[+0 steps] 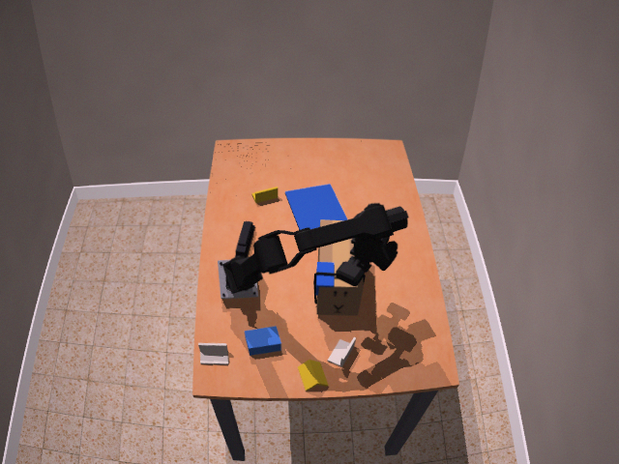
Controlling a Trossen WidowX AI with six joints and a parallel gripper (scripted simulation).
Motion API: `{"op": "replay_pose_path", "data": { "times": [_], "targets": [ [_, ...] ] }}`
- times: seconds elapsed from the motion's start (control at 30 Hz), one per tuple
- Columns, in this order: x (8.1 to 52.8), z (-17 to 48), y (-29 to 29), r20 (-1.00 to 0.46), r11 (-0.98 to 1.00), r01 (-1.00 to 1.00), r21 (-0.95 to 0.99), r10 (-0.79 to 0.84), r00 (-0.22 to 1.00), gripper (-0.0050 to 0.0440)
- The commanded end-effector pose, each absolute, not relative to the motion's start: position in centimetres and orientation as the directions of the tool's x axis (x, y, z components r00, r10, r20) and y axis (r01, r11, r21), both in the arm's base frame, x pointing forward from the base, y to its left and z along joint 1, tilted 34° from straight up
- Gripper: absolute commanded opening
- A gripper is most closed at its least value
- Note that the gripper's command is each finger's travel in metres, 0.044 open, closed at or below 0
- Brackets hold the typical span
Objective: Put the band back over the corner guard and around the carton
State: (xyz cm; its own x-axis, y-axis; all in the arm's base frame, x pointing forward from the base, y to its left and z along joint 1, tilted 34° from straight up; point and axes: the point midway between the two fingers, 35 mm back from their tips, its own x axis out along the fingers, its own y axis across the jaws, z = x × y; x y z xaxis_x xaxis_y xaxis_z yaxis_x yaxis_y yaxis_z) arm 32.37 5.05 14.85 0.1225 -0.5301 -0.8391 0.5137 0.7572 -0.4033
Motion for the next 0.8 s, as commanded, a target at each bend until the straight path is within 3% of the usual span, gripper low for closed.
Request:
{"op": "replay_pose_path", "data": {
  "times": [0.0,0.77],
  "targets": [
    [32.17,14.83,4.05,-0.828,0.74,0.52,-0.427,-0.551,0.104,0.0],
    [32.48,14.31,4.91,-0.828,0.74,0.52,-0.427,-0.551,0.105,0.0]
  ]
}}
